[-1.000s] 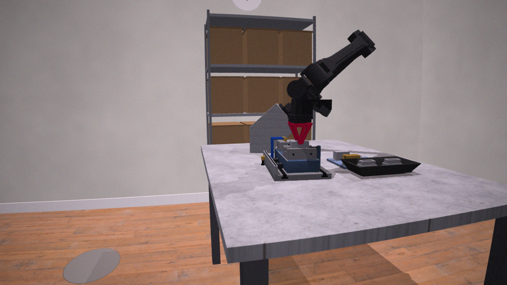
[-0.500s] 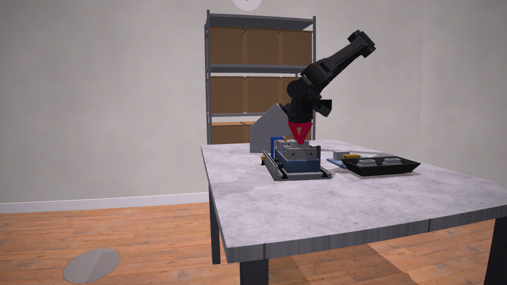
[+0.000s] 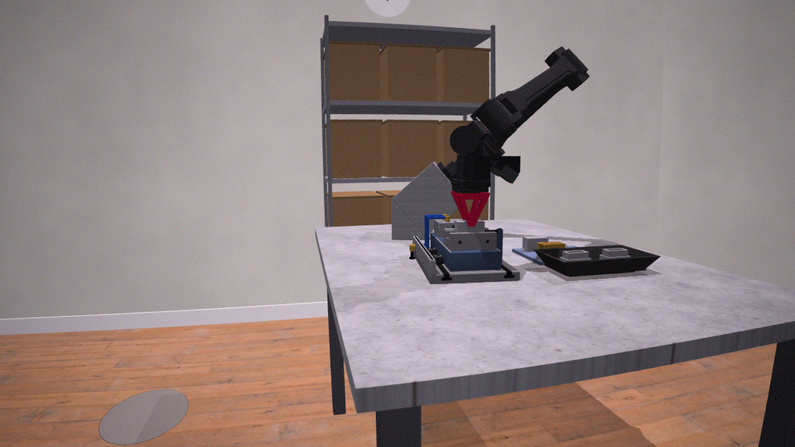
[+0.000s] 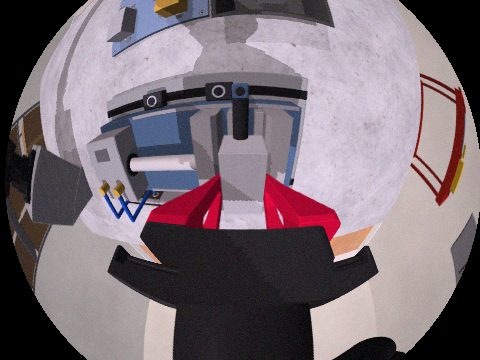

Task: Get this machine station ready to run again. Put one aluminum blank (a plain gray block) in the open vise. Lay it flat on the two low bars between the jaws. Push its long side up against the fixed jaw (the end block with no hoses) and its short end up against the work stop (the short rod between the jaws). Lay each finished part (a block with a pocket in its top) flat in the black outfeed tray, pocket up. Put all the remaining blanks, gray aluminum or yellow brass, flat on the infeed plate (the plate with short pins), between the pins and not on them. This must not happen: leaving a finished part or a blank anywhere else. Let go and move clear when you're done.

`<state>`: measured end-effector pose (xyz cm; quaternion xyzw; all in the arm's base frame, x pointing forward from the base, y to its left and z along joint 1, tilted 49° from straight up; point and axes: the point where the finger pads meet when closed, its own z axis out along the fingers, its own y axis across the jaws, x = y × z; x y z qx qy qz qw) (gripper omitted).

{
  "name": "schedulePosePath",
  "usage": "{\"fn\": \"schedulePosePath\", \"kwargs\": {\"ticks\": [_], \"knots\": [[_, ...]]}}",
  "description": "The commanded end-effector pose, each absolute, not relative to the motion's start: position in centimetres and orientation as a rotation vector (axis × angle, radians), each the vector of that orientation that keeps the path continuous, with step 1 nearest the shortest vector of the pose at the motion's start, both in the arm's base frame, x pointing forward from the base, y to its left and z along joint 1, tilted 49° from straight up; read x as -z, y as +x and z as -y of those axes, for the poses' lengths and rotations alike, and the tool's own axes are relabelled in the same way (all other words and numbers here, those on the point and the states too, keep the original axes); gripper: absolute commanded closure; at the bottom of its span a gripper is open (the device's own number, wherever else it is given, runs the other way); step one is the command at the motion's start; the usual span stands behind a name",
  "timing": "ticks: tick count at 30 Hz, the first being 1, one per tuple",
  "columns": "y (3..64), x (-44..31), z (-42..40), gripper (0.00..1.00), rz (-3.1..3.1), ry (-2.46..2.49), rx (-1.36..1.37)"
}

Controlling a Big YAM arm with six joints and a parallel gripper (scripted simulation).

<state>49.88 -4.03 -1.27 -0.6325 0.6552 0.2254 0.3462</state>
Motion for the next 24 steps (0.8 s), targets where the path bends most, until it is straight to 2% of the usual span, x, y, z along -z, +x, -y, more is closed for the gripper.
{"fn": "schedulePosePath", "kwargs": {"ticks": [1, 24], "knots": [[51.34, -0.54, 4.19, 1.0, -1.672, -1.657, -0.543], [51.48, -0.73, 4.27, 1.0, -1.669, -1.659, -0.539]]}}
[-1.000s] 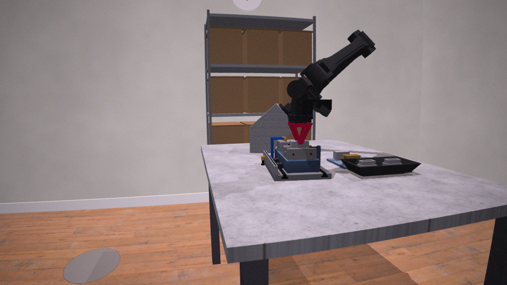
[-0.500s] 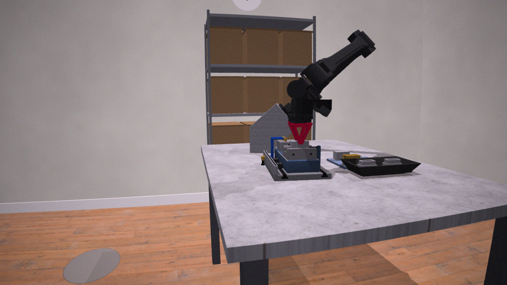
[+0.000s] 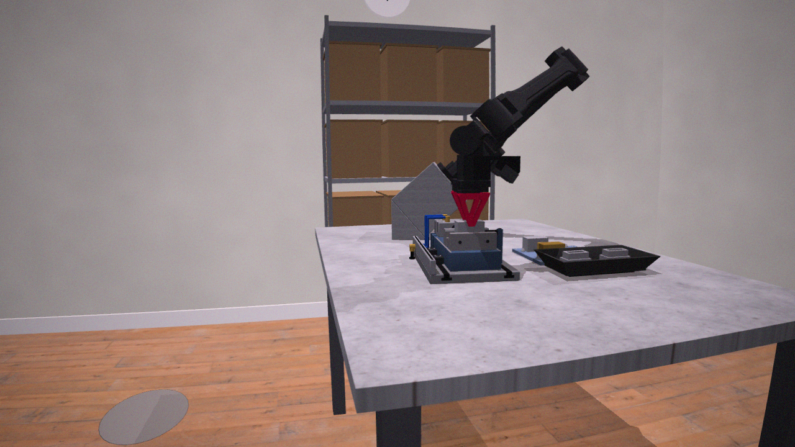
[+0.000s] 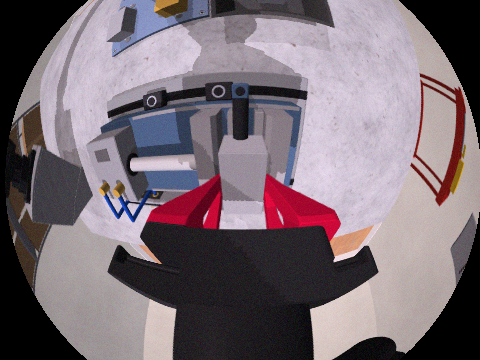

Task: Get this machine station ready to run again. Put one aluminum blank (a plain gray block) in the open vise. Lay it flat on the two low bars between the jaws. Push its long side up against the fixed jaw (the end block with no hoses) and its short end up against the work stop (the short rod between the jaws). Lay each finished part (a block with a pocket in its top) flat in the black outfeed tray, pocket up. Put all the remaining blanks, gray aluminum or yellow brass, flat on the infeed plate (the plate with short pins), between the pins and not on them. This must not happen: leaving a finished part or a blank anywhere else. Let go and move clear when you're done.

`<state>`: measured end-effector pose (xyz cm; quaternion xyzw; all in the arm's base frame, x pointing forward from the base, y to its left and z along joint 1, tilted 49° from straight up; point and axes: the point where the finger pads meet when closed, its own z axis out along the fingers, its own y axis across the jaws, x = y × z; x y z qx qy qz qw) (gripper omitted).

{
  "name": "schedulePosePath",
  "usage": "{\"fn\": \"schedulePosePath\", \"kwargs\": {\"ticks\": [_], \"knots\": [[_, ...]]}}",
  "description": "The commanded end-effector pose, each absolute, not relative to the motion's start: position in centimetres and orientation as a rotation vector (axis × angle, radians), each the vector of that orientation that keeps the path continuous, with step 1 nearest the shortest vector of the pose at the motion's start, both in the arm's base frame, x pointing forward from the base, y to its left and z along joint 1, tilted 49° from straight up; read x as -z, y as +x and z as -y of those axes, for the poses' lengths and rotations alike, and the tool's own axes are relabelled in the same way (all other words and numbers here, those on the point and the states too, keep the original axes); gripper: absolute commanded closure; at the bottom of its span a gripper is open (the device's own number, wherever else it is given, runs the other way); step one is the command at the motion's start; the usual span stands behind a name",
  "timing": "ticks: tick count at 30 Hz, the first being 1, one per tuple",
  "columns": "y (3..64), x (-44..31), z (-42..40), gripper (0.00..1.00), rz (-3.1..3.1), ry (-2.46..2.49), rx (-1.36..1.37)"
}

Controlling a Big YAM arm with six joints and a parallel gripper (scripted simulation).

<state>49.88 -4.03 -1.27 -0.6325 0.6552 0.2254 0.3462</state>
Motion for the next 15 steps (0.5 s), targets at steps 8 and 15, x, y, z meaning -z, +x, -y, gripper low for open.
{"fn": "schedulePosePath", "kwargs": {"ticks": [8, 15], "knots": [[51.54, -0.84, 4.32, 1.0, -1.667, -1.66, -0.536], [51.56, -0.88, 4.35, 1.0, -1.666, -1.661, -0.534]]}}
